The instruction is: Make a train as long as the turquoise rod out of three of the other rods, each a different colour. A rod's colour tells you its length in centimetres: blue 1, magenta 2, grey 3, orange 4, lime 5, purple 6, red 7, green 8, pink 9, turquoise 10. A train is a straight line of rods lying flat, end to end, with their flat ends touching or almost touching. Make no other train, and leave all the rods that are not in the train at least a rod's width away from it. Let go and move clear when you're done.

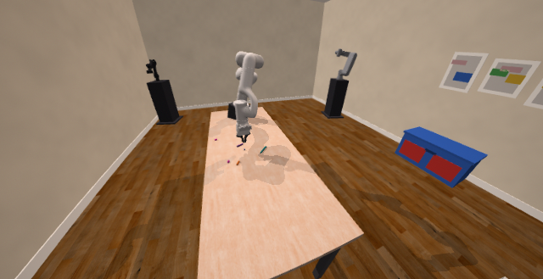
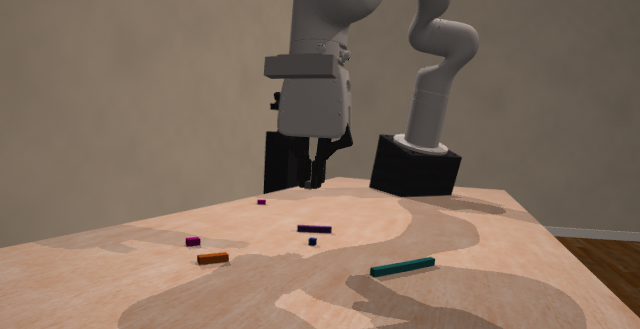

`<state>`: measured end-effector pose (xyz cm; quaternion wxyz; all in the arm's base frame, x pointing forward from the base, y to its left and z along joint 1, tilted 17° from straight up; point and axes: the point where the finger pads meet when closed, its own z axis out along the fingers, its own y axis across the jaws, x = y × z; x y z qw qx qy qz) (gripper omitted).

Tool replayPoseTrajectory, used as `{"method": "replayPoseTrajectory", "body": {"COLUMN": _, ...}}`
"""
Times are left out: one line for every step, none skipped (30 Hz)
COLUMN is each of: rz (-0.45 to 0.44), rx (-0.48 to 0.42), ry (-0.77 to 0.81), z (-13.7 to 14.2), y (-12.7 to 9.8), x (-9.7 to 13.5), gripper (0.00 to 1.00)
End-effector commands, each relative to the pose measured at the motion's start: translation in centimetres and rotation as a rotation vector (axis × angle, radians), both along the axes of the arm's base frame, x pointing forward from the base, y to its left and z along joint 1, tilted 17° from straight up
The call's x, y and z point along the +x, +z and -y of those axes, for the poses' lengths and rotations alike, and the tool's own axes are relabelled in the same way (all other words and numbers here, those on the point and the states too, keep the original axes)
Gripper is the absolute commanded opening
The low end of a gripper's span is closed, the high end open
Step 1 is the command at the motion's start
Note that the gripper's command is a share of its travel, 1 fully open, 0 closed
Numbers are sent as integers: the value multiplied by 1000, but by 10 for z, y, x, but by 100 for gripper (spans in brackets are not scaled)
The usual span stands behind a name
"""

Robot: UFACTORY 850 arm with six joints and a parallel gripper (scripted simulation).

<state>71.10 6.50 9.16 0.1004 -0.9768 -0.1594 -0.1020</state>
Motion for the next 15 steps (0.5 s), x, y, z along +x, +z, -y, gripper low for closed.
{"method": "replayPoseTrajectory", "body": {"rz": 2, "rx": 0, "ry": 0, "z": -3, "y": -13, "x": 4, "gripper": 4}}
{"method": "replayPoseTrajectory", "body": {"rz": 2, "rx": 0, "ry": 0, "z": -4, "y": -17, "x": 4, "gripper": 4}}
{"method": "replayPoseTrajectory", "body": {"rz": 2, "rx": 0, "ry": 0, "z": -4, "y": -17, "x": 4, "gripper": 4}}
{"method": "replayPoseTrajectory", "body": {"rz": 2, "rx": 0, "ry": 0, "z": -4, "y": -17, "x": 4, "gripper": 4}}
{"method": "replayPoseTrajectory", "body": {"rz": 2, "rx": 0, "ry": 0, "z": -5, "y": -21, "x": 5, "gripper": 4}}
{"method": "replayPoseTrajectory", "body": {"rz": 2, "rx": 0, "ry": 0, "z": -6, "y": -25, "x": 6, "gripper": 4}}
{"method": "replayPoseTrajectory", "body": {"rz": 2, "rx": 0, "ry": 0, "z": -7, "y": -30, "x": 7, "gripper": 4}}
{"method": "replayPoseTrajectory", "body": {"rz": 2, "rx": 0, "ry": 0, "z": -9, "y": -34, "x": 8, "gripper": 4}}
{"method": "replayPoseTrajectory", "body": {"rz": 2, "rx": 0, "ry": 0, "z": -10, "y": -38, "x": 8, "gripper": 4}}
{"method": "replayPoseTrajectory", "body": {"rz": 2, "rx": 0, "ry": 0, "z": -11, "y": -43, "x": 9, "gripper": 4}}
{"method": "replayPoseTrajectory", "body": {"rz": 2, "rx": 0, "ry": 0, "z": -12, "y": -47, "x": 10, "gripper": 4}}
{"method": "replayPoseTrajectory", "body": {"rz": 2, "rx": 0, "ry": 0, "z": -13, "y": -51, "x": 11, "gripper": 4}}
{"method": "replayPoseTrajectory", "body": {"rz": 2, "rx": 0, "ry": 0, "z": -14, "y": -55, "x": 11, "gripper": 4}}
{"method": "replayPoseTrajectory", "body": {"rz": 2, "rx": 0, "ry": 0, "z": -14, "y": -58, "x": 12, "gripper": 4}}
{"method": "replayPoseTrajectory", "body": {"rz": 2, "rx": 0, "ry": 0, "z": -15, "y": -61, "x": 13, "gripper": 4}}
